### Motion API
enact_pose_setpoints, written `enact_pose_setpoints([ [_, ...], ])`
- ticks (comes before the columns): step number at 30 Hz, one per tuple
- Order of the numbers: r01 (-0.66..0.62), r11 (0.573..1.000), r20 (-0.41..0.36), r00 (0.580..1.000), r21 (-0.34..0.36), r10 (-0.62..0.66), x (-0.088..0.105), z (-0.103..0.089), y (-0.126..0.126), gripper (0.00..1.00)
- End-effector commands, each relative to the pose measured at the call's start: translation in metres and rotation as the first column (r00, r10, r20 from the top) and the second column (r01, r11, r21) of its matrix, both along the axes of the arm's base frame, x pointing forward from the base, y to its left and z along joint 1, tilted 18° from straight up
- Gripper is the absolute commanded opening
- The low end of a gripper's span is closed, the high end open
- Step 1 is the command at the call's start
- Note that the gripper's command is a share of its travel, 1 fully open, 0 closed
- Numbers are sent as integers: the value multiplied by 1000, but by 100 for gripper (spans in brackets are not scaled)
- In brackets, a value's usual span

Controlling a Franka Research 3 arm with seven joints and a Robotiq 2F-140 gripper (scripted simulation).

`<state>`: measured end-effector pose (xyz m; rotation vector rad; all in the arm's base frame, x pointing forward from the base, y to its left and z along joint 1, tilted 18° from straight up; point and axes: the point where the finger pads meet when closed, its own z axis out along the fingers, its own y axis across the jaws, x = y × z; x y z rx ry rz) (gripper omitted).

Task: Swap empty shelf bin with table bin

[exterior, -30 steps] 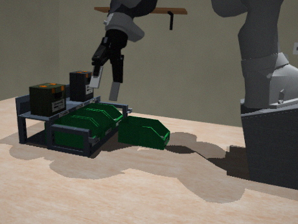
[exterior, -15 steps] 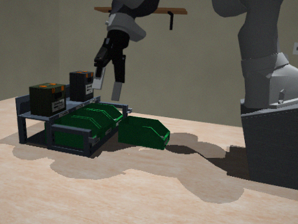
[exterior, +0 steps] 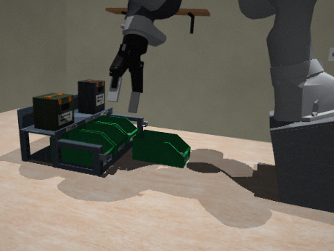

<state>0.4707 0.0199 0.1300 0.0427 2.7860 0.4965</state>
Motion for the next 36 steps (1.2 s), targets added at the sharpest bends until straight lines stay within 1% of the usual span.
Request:
enact_pose_setpoints([
  [1,16,1000,-2,1000,-12,-16,-2,-2,-6,100],
  [9,16,1000,-2,1000,-12,-16,-2,-2,-6,100],
  [10,21,999,-3,1000,-30,-21,-7,-5,-13,100],
  [20,21,999,-3,1000,-30,-21,-7,-5,-13,100],
  [21,27,998,-4,1000,-48,-27,-11,-7,-20,100],
  [32,27,998,-4,1000,-48,-27,-11,-7,-20,100],
  [33,32,997,-5,999,-66,-33,-15,-10,-27,100],
  [36,32,997,-5,999,-66,-33,-15,-10,-27,100],
])
